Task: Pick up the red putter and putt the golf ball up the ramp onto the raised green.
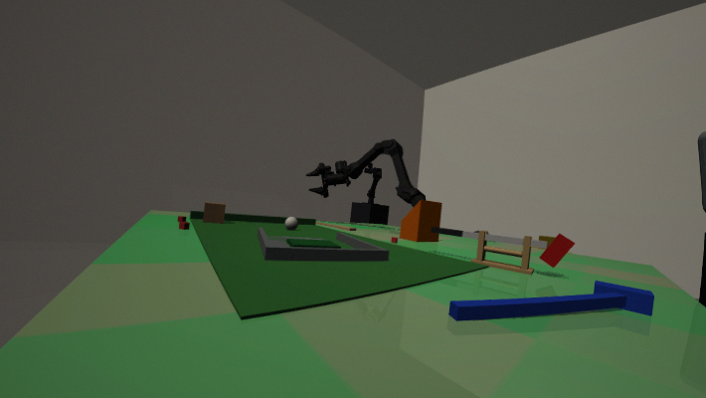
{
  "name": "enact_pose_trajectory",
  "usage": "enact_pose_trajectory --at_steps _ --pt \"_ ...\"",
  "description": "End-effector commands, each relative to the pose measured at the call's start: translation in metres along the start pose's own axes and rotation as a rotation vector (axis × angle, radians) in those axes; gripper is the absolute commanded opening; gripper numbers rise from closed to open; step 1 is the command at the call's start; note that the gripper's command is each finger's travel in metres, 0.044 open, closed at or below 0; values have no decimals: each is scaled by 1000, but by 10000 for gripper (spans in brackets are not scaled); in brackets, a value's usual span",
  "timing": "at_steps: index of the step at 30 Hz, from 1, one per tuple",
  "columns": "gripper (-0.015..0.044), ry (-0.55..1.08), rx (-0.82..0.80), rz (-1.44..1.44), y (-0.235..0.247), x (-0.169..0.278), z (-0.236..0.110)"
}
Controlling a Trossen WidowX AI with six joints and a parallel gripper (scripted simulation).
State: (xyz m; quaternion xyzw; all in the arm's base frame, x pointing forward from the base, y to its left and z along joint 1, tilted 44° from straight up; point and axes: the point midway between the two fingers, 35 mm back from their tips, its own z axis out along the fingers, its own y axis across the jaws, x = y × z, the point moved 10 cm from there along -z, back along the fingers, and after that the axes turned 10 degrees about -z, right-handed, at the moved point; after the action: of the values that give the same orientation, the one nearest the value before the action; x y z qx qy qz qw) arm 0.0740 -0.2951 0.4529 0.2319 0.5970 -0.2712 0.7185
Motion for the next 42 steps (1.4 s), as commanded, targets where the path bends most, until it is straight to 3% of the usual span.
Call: enact_pose_trajectory --at_steps 1,13,22,31,42 --pt "440 86 -83 37 25 30 31" --pt "440 395 -247 54 104 128 95" --pt "440 659 -464 -72 204 209 111" --pt "440 902 -704 -267 307 280 81" --pt "440 1138 -1051 -704 417 359 -6"
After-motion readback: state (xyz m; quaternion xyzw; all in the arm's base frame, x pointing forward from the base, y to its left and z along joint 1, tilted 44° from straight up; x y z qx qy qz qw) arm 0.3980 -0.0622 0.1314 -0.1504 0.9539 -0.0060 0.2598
